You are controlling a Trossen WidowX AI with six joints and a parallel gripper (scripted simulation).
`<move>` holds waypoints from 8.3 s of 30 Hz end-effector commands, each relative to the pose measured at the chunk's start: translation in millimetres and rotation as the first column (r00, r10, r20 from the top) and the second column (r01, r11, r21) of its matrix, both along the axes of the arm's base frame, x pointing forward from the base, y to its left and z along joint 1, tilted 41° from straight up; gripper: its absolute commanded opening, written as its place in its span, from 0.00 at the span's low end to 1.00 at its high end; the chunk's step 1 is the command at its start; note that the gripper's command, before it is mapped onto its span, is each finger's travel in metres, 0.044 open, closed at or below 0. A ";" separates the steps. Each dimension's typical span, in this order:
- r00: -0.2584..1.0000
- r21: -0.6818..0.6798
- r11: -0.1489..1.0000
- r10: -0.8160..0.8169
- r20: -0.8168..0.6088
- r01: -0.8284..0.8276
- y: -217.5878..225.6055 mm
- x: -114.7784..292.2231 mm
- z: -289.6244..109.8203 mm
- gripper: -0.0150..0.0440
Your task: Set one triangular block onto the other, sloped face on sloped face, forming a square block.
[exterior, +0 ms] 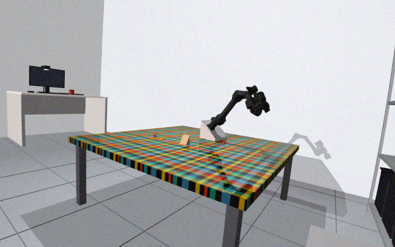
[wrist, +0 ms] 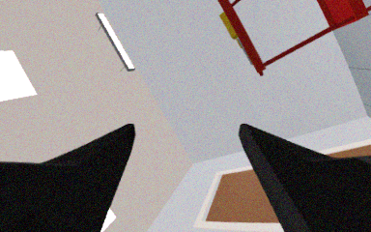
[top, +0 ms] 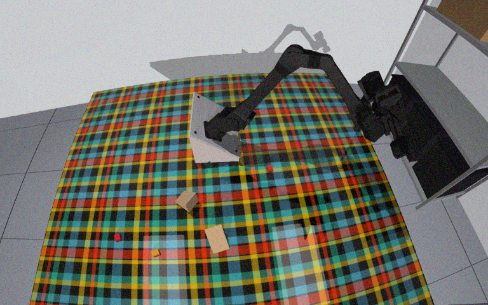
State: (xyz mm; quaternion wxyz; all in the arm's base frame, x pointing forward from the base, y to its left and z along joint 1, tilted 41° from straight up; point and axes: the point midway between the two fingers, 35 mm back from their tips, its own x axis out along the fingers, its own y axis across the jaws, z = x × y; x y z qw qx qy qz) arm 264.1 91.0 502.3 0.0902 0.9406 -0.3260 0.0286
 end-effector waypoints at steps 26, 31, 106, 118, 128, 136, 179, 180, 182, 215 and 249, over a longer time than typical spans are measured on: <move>0.800 -0.642 0.577 0.033 -0.599 -0.505 -29.1 244.6 -163.7 1.00; 0.595 -0.438 0.575 0.107 -0.797 -0.691 -66.6 259.0 -245.3 1.00; -0.010 0.974 0.224 0.974 -0.224 -0.040 -129.1 76.3 -517.1 1.00; -0.009 0.974 0.221 0.975 -0.221 -0.041 -116.9 75.4 -532.2 1.00; -0.009 0.975 0.219 0.976 -0.220 -0.041 -110.3 74.4 -540.1 0.91; -0.009 0.975 0.219 0.976 -0.220 -0.041 -110.3 74.4 -540.1 0.65; -0.217 0.922 0.214 0.931 -0.293 -0.323 -128.0 70.1 -517.9 0.25; -0.235 0.914 0.210 0.924 -0.301 -0.347 -128.0 70.0 -517.9 0.25; -0.259 0.901 0.202 0.913 -0.315 -0.383 -128.0 70.0 -517.9 0.25; -0.508 0.557 -0.122 0.599 -0.619 -0.821 -127.6 69.5 -517.7 0.25; -0.504 0.567 -0.105 0.608 -0.614 -0.817 -111.8 73.7 -537.6 0.70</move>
